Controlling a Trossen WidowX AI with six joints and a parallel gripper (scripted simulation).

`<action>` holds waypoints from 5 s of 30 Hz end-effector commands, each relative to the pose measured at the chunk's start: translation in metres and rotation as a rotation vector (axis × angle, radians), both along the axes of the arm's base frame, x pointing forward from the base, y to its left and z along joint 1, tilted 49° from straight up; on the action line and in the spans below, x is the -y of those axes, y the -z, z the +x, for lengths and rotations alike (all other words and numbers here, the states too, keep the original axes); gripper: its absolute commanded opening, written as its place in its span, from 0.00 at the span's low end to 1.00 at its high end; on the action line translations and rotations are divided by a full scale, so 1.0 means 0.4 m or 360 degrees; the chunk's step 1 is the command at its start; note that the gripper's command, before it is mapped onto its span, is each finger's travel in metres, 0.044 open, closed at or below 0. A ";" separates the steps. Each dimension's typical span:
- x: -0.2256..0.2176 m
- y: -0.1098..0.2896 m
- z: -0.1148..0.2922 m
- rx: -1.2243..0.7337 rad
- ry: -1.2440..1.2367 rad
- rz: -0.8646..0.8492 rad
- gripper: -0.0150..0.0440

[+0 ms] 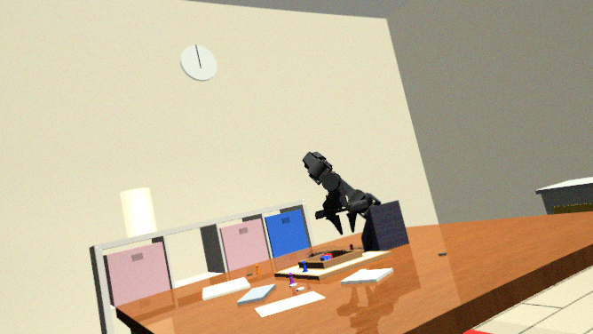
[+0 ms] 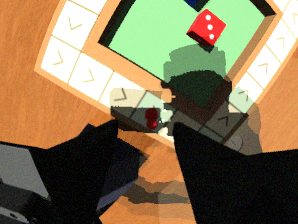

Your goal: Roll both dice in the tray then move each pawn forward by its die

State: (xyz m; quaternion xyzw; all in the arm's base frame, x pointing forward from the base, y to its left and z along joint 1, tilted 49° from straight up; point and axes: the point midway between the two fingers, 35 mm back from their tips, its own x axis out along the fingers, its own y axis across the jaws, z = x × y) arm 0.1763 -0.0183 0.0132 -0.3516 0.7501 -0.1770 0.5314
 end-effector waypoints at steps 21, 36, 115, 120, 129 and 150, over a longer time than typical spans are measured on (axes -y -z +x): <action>0.069 0.016 -0.058 0.0390 0.0312 -0.0126 0.59; 0.113 0.056 -0.066 0.0391 0.0311 -0.0126 0.59; 0.132 -0.159 0.038 0.0398 0.0299 -0.0080 0.25; 0.184 -0.171 0.035 0.0396 0.0305 -0.0108 0.25; 0.226 -0.174 0.028 0.0392 0.0311 -0.0134 0.25; 0.306 -0.105 0.009 0.0392 0.0311 -0.0138 0.25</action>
